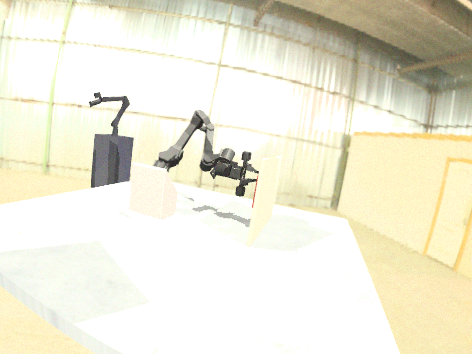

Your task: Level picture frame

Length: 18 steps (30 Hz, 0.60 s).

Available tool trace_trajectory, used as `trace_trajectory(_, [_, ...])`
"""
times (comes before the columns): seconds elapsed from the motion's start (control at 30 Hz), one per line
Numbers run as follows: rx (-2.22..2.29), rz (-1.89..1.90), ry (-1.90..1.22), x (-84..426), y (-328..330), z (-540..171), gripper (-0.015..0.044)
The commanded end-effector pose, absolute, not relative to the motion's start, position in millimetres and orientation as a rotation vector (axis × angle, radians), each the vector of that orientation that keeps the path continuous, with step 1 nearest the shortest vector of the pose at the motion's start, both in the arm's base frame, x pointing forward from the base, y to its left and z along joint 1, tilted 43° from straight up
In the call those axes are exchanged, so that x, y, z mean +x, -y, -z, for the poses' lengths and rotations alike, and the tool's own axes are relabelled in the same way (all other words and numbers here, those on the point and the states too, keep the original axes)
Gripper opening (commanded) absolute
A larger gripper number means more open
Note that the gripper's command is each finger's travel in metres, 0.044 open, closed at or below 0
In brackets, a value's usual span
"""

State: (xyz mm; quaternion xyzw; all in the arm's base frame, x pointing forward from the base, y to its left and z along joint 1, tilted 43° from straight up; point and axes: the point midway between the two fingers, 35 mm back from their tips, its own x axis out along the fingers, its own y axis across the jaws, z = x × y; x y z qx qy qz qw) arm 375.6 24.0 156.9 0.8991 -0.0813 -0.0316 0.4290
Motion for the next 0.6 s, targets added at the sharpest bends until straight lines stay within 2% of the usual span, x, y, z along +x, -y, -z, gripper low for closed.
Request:
trace_trajectory(0.0, [2.267, 0.076, 0.202, 375.6, -24.2, -156.9, 0.0])
trace_trajectory(0.43, [2.339, 0.069, 0.208, 375.7, -23.7, -157.2, 0.0])
trace_trajectory(0.57, [2.317, 0.073, 0.21, 375.6, -23.4, -157.0, 0.0105])
